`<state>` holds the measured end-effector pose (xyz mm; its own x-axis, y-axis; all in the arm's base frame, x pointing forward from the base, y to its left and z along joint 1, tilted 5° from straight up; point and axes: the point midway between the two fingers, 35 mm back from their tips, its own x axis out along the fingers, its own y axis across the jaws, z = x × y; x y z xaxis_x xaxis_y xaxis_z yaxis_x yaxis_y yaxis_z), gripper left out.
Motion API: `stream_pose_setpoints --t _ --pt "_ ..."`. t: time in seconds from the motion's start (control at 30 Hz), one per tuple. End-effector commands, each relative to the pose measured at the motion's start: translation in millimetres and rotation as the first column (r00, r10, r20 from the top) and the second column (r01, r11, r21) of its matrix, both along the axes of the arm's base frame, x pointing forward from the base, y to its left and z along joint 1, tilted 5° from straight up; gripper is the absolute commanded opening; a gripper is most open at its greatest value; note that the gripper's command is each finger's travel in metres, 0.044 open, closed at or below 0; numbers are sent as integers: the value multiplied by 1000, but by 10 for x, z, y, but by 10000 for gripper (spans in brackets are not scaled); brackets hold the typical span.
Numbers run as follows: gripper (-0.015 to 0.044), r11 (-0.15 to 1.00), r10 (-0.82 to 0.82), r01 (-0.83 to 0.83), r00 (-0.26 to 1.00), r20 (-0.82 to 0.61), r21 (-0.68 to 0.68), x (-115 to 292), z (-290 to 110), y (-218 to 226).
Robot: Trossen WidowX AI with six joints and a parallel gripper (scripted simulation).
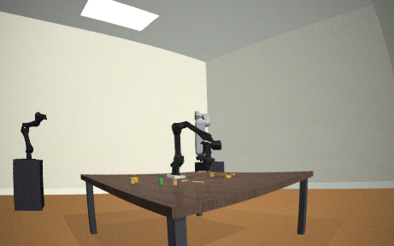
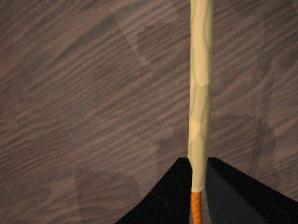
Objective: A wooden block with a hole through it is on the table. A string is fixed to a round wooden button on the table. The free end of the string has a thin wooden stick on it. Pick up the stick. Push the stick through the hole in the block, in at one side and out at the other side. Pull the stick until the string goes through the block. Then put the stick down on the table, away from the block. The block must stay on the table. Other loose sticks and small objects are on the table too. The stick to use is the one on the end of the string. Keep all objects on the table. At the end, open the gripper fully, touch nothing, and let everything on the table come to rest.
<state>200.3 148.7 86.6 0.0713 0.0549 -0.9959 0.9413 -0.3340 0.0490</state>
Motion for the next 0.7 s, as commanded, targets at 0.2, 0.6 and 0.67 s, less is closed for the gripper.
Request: stream_pose_setpoints --t 0.2,0.6,0.67 --pt "0 1000 0 0 1000 1 1 -8 64 -7" --pt "0 987 162 -162 987 11 -11 3 76 26" --pt "0 972 234 -234 972 14 -16 7 79 40"
